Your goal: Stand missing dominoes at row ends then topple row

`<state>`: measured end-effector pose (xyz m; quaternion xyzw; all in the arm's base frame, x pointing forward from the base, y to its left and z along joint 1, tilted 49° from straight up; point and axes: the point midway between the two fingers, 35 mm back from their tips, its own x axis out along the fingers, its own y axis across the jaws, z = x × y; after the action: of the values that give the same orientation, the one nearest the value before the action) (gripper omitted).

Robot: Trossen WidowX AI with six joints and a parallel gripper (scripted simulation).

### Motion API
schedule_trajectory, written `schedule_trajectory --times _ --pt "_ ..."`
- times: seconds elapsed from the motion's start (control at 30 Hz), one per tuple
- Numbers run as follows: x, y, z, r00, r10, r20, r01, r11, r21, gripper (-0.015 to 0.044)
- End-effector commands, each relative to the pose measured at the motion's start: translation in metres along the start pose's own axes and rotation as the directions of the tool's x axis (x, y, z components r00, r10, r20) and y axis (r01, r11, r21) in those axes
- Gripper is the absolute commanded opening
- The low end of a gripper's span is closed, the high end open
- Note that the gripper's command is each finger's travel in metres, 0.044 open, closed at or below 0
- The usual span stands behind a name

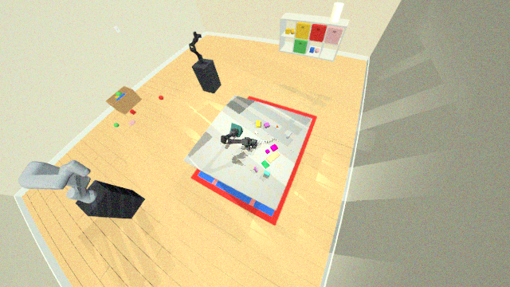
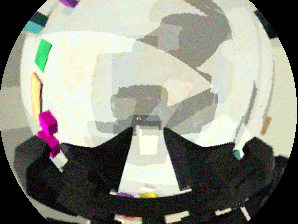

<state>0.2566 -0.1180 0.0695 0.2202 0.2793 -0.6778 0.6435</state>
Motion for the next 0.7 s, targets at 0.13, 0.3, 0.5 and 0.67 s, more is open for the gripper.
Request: schedule_trajectory --times 0.13,0.3,0.5,0.67 --pt "0.001 -0.001 0.000 1.000 -0.002 0.004 0.002 1.000 -0.007 0.0107" --pt "0.001 -0.001 0.000 1.000 -0.002 0.004 0.002 1.000 -0.007 0.0107" --pt "-0.051 0.001 -0.004 1.000 -0.002 0.002 0.002 1.000 -0.008 0.0107" --pt "-0.111 0.004 -0.009 1.000 -0.003 0.000 0.003 1.000 -0.009 0.0107"
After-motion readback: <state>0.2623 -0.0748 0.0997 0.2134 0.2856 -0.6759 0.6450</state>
